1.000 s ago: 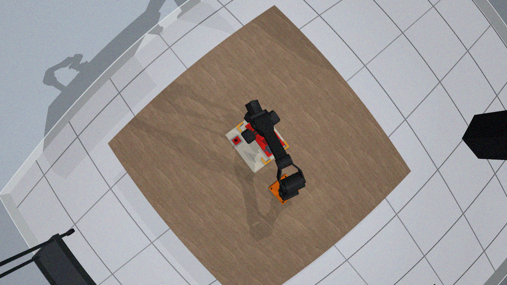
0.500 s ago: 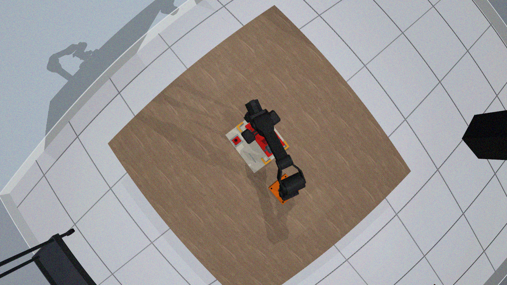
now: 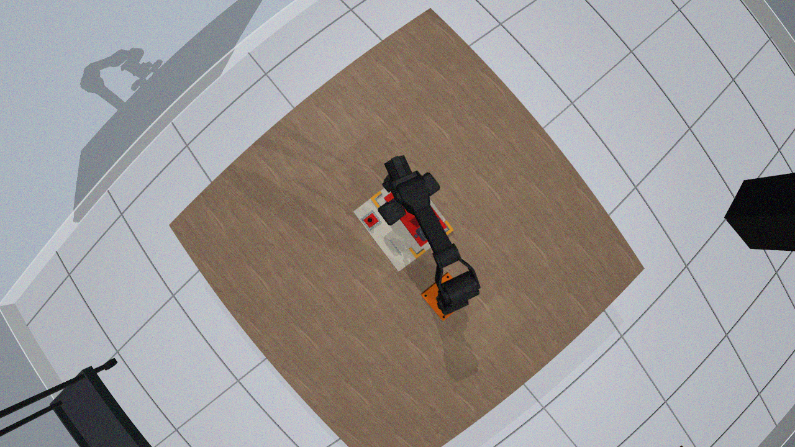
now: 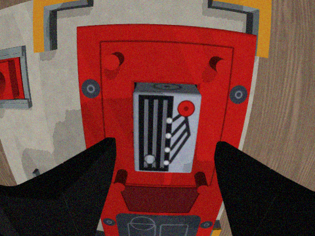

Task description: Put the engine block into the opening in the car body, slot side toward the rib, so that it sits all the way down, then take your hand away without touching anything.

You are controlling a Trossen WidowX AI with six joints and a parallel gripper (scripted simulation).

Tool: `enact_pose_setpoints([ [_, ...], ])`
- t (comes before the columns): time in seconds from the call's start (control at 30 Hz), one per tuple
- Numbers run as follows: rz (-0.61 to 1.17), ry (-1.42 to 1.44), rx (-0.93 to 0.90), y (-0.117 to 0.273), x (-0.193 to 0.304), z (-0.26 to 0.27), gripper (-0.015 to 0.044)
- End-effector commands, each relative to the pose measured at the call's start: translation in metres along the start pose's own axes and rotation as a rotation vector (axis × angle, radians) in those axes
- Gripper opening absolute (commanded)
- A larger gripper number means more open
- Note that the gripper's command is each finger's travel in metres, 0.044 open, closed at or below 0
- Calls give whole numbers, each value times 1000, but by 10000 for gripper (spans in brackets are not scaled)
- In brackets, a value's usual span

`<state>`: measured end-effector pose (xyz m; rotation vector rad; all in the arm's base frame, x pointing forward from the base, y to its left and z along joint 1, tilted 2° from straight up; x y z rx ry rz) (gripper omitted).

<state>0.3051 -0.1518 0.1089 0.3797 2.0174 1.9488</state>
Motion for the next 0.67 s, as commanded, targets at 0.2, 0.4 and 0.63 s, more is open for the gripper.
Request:
enact_pose_setpoints([
  [0.2, -1, -3, -1, 1, 0, 0, 0],
  [0.4, -1, -3, -1, 1, 0, 0, 0],
  [0.63, -1, -3, -1, 1, 0, 0, 0],
])
Point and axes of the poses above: the point midway between the two fingers, 35 mm back from their tips, its own y axis back along the fingers, its own z axis across the jaws, x = y × z, the point moved 3 cm from there along y, back along the fingers, and after that the axes turned 10 degrees about -y, right-handed, at the moved point
